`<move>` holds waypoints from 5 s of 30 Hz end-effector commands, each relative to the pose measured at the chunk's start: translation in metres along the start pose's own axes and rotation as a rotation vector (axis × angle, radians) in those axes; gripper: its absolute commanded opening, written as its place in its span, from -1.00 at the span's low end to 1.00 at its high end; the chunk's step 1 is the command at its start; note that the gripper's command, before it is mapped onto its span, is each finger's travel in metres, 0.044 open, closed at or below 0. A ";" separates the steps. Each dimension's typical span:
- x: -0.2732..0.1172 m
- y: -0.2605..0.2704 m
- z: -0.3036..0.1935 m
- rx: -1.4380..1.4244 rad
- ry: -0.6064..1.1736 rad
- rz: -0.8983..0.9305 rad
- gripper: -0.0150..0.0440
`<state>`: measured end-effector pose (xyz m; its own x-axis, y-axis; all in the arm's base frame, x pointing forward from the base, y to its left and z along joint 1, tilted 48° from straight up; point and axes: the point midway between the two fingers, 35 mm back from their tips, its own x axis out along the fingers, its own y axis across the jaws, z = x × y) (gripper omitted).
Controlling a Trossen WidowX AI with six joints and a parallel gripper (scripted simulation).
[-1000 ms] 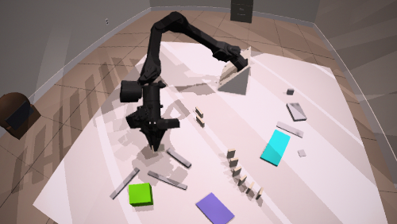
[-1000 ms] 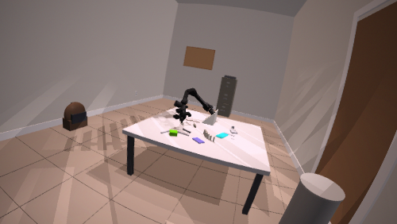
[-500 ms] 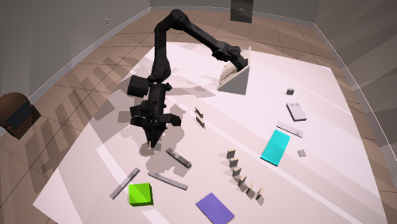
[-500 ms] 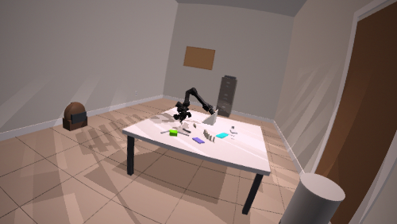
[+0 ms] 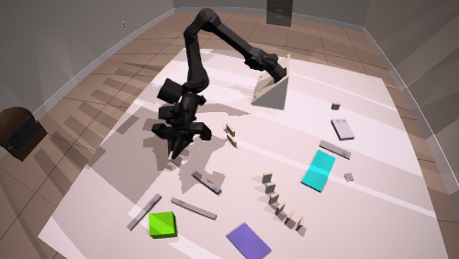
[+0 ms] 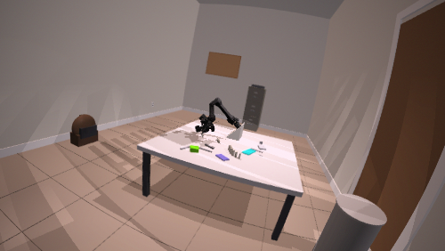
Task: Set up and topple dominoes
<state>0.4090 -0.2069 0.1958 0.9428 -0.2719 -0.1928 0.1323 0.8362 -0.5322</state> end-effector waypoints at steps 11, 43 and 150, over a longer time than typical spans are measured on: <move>-0.042 0.001 0.010 -0.183 -0.217 -0.041 -0.42; -0.057 -0.002 0.001 -0.282 -0.311 -0.068 -0.42; -0.027 -0.004 0.007 -1.479 1.190 0.773 1.00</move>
<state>0.4039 -0.2027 0.1858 0.0887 -0.6841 -0.7240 -0.9260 0.2111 -0.3130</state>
